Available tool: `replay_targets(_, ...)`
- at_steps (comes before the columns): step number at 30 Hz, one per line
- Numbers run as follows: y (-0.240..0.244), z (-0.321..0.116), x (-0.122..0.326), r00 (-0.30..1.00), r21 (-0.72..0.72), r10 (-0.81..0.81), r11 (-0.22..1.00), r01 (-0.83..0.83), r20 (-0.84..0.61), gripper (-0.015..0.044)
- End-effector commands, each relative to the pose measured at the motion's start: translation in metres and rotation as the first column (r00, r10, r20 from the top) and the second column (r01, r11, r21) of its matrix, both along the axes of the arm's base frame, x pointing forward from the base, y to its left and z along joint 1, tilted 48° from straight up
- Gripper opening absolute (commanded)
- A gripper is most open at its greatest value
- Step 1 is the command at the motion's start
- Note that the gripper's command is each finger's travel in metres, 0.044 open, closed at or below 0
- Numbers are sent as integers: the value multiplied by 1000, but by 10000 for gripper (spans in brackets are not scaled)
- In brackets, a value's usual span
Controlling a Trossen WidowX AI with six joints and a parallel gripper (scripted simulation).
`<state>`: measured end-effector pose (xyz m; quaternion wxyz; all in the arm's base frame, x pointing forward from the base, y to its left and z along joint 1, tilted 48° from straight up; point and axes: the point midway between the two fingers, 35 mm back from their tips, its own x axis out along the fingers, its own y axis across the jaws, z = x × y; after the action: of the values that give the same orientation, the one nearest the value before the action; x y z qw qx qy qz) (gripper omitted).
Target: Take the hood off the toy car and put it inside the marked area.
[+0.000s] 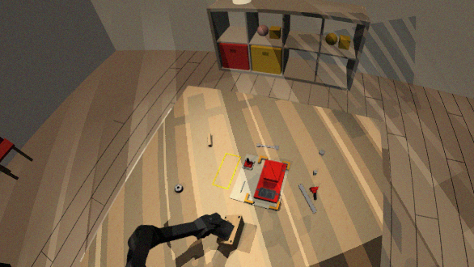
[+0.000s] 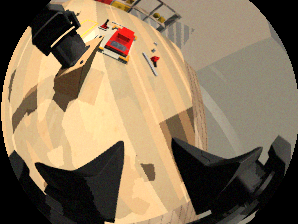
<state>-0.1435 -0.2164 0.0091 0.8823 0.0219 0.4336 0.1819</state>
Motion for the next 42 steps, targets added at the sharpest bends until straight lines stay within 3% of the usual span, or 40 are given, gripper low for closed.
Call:
replay_targets(1, -1, 0, 1, 1000, 2, 1, 1000, -1, -1, 245)
replay_targets(9, -41, -12, 71, 995, 108, 70, 992, -62, -73, 440)
replay_targets(13, -47, -19, 115, 985, 142, 153, 980, -141, -76, 440)
replay_targets(29, -50, -40, 261, 941, 241, 232, 955, -173, -246, 440)
replay_targets(42, 28, -46, 399, 879, 358, 276, 924, -131, -389, 440)
